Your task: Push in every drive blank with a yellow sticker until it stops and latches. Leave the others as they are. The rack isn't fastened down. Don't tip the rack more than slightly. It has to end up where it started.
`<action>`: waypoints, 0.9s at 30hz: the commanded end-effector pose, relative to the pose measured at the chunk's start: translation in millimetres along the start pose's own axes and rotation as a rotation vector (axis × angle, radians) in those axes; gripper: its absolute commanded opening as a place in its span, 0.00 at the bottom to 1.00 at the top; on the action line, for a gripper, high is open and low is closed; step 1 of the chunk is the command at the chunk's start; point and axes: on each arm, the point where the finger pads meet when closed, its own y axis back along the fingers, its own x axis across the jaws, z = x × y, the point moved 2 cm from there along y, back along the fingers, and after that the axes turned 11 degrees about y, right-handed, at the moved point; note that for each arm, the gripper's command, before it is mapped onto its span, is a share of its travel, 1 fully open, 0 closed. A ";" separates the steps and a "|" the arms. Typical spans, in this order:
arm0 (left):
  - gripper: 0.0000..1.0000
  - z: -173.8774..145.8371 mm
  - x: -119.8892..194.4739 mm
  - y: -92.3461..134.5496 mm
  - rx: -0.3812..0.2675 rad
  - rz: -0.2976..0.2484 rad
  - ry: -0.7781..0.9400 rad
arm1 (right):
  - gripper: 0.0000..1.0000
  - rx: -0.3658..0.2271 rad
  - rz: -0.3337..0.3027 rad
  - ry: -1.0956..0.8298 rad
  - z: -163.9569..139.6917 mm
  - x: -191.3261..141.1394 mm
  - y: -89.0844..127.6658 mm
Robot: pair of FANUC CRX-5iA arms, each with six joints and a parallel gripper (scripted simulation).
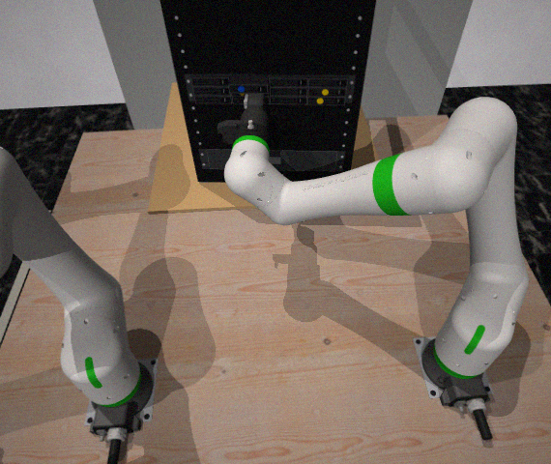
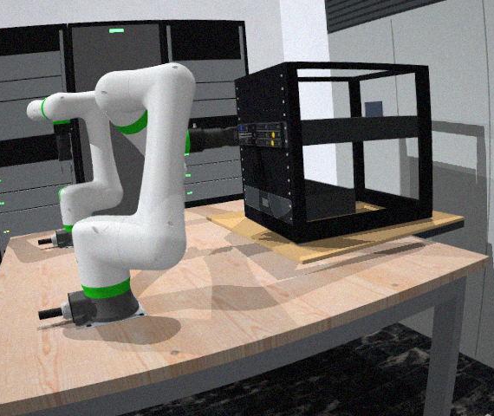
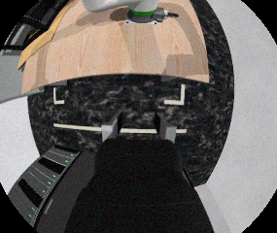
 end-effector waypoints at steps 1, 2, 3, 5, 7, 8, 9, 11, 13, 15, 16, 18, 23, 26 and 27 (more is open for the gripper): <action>1.00 0.2 -0.2 0.8 -0.002 -0.001 0.000 | 0.00 0.000 0.001 -0.002 0.4 1.5 -0.5; 1.00 0.2 -0.2 0.8 -0.002 -0.001 0.000 | 0.00 0.000 0.001 -0.002 0.4 1.5 -0.5; 1.00 0.2 -0.2 0.8 -0.002 -0.001 0.000 | 0.00 0.000 0.001 -0.002 0.4 1.5 -0.5; 1.00 0.2 -0.2 0.8 -0.002 -0.001 0.000 | 0.00 0.000 0.001 -0.002 0.4 1.5 -0.5; 1.00 0.2 -0.2 0.8 -0.002 -0.001 0.000 | 0.00 0.000 0.001 -0.002 0.4 1.5 -0.5; 1.00 0.2 -0.2 0.8 -0.002 -0.001 0.000 | 0.00 0.000 0.001 -0.002 0.4 1.5 -0.5; 1.00 0.2 -0.2 0.8 -0.002 -0.001 0.000 | 0.00 0.000 0.001 -0.002 0.4 1.5 -0.7; 1.00 0.2 -0.2 0.8 -0.002 -0.001 0.000 | 0.00 0.000 0.001 -0.002 0.4 1.5 -1.7; 1.00 0.2 -0.2 0.8 -0.002 -0.001 0.000 | 0.00 0.000 0.001 -0.002 0.4 1.5 -2.9; 1.00 0.2 -0.2 0.8 -0.002 -0.001 0.000 | 0.00 0.000 0.001 -0.002 0.4 1.5 -3.4; 1.00 0.2 -0.2 0.8 -0.002 -0.001 0.000 | 0.00 0.000 0.001 -0.002 0.4 1.5 -3.5; 1.00 0.2 -0.2 0.8 -0.002 -0.001 0.000 | 0.00 0.000 0.001 -0.002 0.4 1.5 -3.5; 1.00 0.2 -0.2 0.8 -0.002 -0.001 0.000 | 0.00 0.000 0.001 -0.002 0.4 1.5 -3.5; 1.00 0.2 -0.2 0.8 -0.002 -0.001 0.000 | 0.00 0.000 0.001 -0.002 0.4 1.5 -3.6; 1.00 0.2 -0.2 0.8 -0.002 -0.001 0.000 | 0.00 0.000 0.001 -0.002 0.4 1.5 -3.7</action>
